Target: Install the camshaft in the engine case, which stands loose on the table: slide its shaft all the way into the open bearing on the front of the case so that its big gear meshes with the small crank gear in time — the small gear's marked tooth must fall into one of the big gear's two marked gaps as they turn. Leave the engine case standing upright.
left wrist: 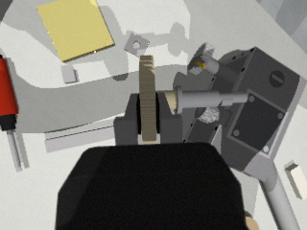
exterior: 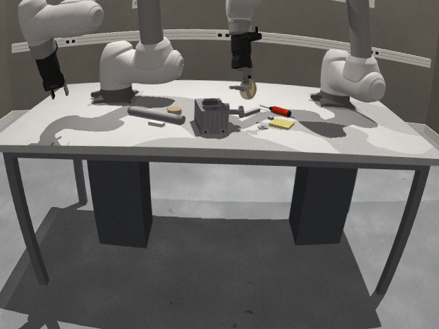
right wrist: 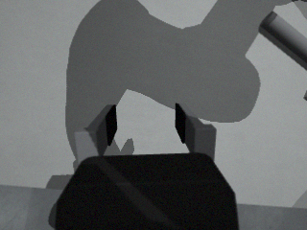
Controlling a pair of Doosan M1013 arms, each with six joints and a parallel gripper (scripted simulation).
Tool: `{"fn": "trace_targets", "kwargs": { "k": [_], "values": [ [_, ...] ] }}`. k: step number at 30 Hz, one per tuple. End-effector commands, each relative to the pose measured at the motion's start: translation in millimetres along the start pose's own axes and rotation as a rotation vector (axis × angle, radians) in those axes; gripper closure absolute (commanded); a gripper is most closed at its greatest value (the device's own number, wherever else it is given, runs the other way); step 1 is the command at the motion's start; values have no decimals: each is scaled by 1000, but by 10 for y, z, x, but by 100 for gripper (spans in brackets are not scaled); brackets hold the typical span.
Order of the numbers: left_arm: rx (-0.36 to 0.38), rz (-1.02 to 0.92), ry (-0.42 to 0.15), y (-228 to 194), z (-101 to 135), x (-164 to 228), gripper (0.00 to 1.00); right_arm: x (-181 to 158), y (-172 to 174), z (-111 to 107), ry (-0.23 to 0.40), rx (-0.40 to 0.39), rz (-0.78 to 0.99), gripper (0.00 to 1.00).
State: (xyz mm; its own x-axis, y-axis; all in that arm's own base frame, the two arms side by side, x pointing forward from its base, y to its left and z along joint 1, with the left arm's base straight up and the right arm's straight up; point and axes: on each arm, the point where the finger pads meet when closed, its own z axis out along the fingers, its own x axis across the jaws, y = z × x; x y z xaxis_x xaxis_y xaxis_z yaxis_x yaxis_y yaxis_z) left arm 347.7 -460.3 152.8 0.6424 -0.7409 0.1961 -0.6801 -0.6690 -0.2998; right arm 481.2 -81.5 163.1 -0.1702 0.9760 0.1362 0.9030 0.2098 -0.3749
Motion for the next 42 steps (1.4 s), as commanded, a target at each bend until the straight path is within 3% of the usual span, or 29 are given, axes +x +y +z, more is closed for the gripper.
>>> {"fn": "trace_targets", "kwargs": {
  "k": [1,23,42],
  "values": [
    [15,74,3,-53,1,-7,71,1,1,-9,0,-2,0,0],
    [91,419,10,-294,42,-71,71,1,1,-9,0,-2,0,0],
    [116,527,12,-370,54,-92,71,1,1,-9,0,-2,0,0]
  ]
}}
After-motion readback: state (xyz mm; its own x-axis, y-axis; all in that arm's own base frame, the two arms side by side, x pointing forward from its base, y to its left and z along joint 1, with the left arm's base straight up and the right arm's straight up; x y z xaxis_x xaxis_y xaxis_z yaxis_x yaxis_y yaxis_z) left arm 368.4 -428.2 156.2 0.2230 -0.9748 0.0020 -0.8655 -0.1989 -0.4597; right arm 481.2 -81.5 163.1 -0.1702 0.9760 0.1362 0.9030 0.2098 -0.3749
